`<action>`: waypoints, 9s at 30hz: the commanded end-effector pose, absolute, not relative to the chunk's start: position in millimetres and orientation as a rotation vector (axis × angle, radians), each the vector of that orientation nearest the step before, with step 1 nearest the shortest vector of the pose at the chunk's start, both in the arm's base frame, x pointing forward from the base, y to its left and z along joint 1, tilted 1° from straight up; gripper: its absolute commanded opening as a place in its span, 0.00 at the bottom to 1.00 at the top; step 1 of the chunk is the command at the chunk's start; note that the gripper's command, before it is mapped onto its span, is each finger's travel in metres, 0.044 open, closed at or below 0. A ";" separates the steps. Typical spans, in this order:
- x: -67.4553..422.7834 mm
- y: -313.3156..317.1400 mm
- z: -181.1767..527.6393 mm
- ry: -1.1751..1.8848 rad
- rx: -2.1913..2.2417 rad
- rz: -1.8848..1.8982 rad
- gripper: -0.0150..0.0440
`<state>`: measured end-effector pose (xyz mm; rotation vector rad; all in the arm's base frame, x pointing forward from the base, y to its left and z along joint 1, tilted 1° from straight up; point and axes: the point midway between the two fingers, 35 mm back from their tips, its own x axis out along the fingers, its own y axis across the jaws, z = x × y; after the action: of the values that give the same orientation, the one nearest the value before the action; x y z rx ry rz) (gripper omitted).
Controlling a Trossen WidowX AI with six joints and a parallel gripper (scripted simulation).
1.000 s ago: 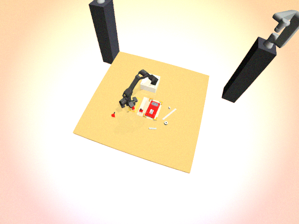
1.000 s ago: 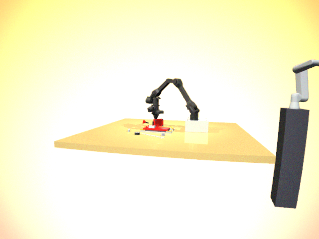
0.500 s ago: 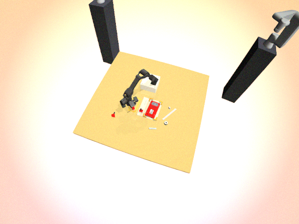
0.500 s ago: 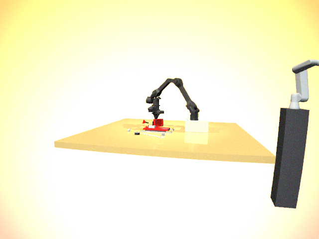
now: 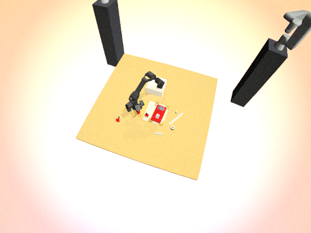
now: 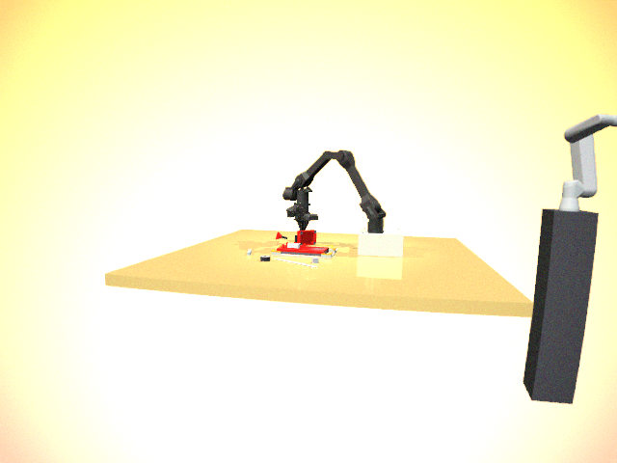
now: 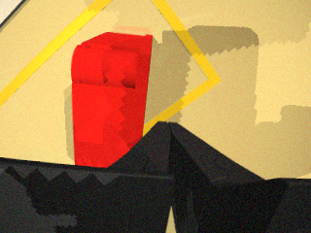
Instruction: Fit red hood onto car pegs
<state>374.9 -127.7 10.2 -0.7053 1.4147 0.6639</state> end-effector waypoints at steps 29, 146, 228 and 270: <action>361.3 -116.1 8.4 1.417 -0.698 0.667 0.25; 309.2 -94.0 7.4 1.424 -0.683 0.657 1.00; 311.9 -94.0 -36.7 1.423 -0.688 0.658 0.96; 309.1 -94.2 34.8 1.423 -0.687 0.658 0.25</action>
<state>307.4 -93.4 24.1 -0.6812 1.4306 0.6617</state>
